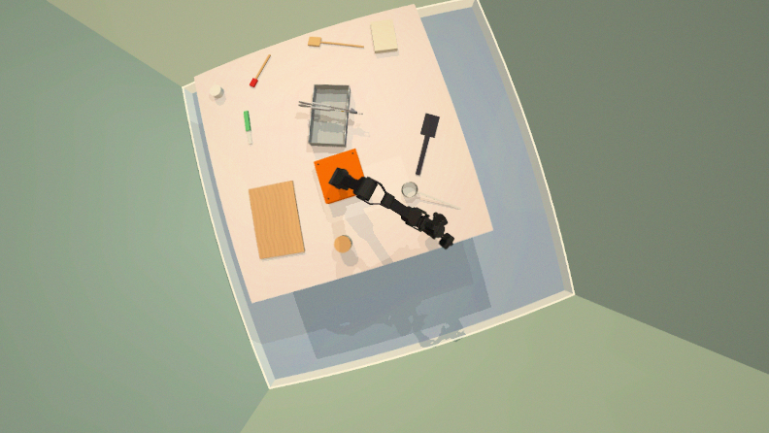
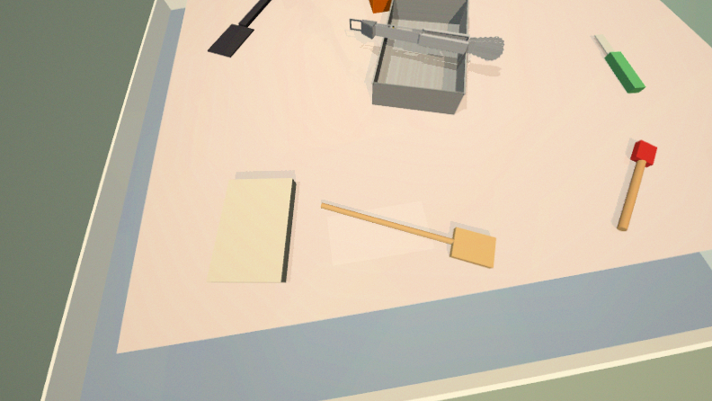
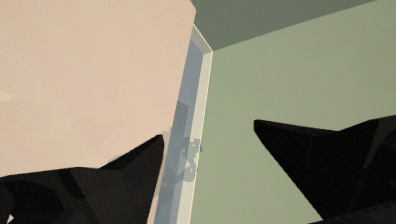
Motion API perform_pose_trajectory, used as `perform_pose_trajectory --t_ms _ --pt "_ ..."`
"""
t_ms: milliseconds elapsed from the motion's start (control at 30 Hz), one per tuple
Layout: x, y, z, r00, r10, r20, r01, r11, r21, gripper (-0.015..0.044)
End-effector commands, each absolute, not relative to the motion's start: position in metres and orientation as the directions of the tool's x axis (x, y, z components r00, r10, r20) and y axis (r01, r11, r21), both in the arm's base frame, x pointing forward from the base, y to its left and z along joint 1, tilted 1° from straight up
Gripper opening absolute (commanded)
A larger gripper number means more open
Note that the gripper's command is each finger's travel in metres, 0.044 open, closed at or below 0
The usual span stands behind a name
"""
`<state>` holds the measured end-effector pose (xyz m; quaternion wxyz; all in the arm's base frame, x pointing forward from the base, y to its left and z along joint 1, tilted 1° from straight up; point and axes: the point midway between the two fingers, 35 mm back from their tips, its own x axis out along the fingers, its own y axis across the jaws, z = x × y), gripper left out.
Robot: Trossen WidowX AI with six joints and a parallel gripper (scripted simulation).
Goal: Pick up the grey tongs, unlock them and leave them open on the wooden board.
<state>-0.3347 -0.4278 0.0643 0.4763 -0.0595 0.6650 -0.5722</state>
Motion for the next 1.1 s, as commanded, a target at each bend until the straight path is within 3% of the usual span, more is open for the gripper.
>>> perform_pose_trajectory --t_ms 0,267,700,1067 --pt "-0.333 -0.429 0.064 -0.536 -0.626 -0.567 0.47 0.337 -0.816 0.0426" --pt "-0.264 -0.467 0.066 -0.421 -0.673 -0.608 0.59 0.306 -0.747 0.044" --pt "-0.063 -0.509 0.071 -0.111 -0.695 -0.71 0.855 0.297 -0.424 0.044" --pt "0.126 -0.468 0.077 0.129 -0.587 -0.8 0.952 0.299 -0.065 0.044"
